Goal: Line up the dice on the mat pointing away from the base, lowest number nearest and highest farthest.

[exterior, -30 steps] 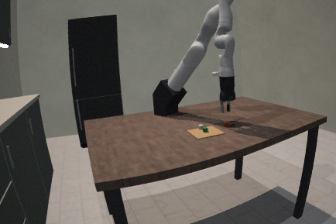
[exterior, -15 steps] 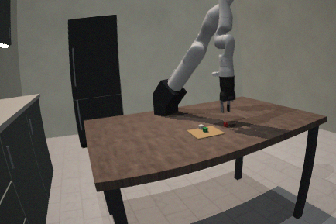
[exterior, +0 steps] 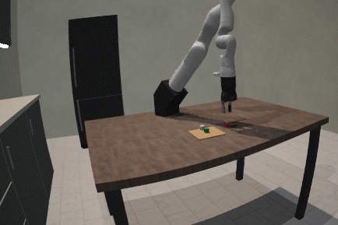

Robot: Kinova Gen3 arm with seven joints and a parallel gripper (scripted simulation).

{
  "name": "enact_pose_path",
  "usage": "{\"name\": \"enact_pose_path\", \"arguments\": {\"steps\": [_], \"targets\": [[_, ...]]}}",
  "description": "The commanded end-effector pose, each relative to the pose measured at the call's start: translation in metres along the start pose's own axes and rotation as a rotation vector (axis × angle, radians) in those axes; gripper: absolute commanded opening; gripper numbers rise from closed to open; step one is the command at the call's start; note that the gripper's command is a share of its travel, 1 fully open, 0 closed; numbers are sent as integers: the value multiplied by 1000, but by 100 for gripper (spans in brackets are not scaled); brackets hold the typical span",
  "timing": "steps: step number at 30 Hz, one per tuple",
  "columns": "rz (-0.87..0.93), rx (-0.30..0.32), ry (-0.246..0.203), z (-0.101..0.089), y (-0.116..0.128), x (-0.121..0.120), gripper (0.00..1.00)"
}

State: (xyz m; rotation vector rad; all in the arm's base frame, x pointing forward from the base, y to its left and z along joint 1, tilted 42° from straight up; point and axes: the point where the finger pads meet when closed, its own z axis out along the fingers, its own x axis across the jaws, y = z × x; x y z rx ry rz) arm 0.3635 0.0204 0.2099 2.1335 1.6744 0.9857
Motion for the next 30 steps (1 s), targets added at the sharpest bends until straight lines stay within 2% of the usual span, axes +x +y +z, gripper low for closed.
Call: {"name": "enact_pose_path", "arguments": {"steps": [1, 29, 30], "targets": [[11, -7, -4, 1, 4, 0, 70], [5, -3, -9, 11, 2, -1, 70], [5, 0, 1, 12, 1, 2, 70]]}}
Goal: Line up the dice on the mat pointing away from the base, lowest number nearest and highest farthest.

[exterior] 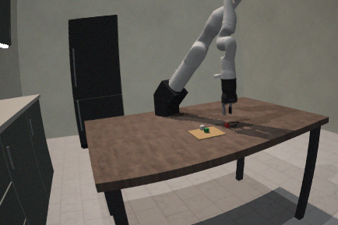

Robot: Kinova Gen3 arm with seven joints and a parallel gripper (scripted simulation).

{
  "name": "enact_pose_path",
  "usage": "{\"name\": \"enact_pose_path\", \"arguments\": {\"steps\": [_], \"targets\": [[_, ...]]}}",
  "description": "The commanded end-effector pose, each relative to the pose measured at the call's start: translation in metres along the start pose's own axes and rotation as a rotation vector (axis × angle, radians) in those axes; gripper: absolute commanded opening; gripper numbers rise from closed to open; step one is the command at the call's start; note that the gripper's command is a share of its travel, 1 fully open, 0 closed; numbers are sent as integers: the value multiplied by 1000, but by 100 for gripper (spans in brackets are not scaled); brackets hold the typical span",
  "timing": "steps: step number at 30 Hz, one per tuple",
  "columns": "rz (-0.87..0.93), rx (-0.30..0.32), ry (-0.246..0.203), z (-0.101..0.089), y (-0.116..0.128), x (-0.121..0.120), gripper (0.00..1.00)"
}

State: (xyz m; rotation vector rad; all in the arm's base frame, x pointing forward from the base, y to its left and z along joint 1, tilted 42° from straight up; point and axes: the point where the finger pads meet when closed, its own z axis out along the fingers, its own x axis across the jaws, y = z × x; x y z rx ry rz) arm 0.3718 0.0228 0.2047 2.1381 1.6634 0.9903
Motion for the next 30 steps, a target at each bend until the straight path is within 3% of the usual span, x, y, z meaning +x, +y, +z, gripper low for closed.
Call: {"name": "enact_pose_path", "arguments": {"steps": [1, 30], "targets": [[-2, 6, 4, 3, -2, 2, 70], [6, 5, 4, 34, -2, 3, 70]]}}
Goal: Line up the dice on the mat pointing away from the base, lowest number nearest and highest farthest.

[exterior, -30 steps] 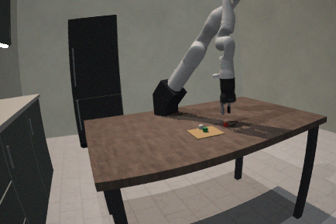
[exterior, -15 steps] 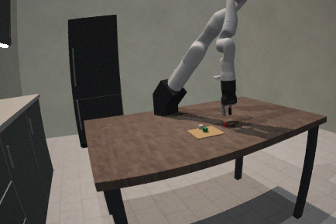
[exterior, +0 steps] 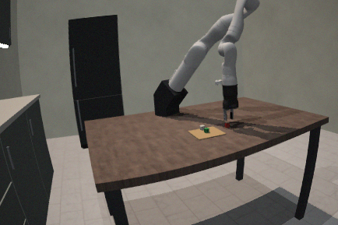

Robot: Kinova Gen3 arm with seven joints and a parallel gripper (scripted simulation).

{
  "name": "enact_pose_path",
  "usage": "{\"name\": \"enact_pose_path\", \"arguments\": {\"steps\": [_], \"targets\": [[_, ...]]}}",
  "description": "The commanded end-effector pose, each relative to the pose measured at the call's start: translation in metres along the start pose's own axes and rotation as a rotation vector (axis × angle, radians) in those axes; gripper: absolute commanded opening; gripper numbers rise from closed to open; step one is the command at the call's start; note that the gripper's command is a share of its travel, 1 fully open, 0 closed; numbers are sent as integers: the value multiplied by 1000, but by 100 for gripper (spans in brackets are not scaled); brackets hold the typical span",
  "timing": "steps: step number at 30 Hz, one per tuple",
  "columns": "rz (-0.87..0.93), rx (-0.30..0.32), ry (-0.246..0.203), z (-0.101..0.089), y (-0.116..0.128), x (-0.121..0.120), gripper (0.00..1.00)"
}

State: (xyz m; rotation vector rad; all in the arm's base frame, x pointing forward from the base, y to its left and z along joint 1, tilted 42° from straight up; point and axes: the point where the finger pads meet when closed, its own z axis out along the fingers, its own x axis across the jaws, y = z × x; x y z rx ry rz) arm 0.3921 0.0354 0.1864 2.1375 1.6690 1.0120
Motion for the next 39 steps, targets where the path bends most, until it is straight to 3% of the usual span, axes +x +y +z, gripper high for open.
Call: {"name": "enact_pose_path", "arguments": {"steps": [1, 39], "targets": [[3, 6, -13, 6, -3, -5, 70], [0, 8, -13, 11, -3, -5, 70]]}}
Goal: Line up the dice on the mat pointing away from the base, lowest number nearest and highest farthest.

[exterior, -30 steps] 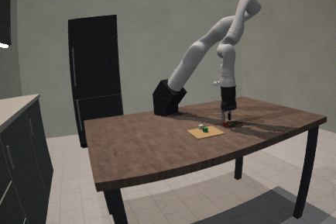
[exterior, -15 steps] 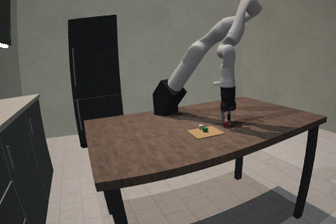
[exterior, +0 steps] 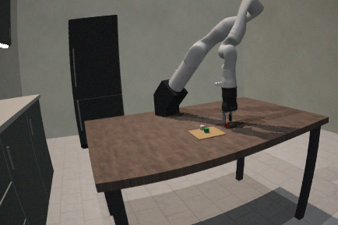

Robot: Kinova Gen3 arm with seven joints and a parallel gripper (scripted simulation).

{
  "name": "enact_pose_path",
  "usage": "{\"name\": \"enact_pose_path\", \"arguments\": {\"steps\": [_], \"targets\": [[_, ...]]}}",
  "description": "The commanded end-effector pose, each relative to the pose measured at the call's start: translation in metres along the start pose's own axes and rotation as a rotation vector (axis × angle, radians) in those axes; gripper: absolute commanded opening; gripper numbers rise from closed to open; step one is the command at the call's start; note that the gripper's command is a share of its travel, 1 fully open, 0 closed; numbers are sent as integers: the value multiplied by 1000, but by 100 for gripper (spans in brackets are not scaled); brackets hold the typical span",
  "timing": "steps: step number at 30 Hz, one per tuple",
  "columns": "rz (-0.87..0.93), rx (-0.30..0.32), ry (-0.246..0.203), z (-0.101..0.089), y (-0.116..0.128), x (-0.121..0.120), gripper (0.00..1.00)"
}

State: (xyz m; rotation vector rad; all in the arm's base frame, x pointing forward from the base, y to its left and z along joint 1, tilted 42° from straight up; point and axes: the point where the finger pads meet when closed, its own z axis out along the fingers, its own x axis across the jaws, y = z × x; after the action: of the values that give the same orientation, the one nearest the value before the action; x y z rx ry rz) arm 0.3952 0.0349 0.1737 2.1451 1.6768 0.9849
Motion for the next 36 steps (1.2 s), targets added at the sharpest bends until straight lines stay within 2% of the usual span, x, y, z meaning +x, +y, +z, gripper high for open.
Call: {"name": "enact_pose_path", "arguments": {"steps": [1, 36], "targets": [[3, -5, 2, 0, 2, 0, 70], [1, -7, 2, 0, 6, -1, 70]]}}
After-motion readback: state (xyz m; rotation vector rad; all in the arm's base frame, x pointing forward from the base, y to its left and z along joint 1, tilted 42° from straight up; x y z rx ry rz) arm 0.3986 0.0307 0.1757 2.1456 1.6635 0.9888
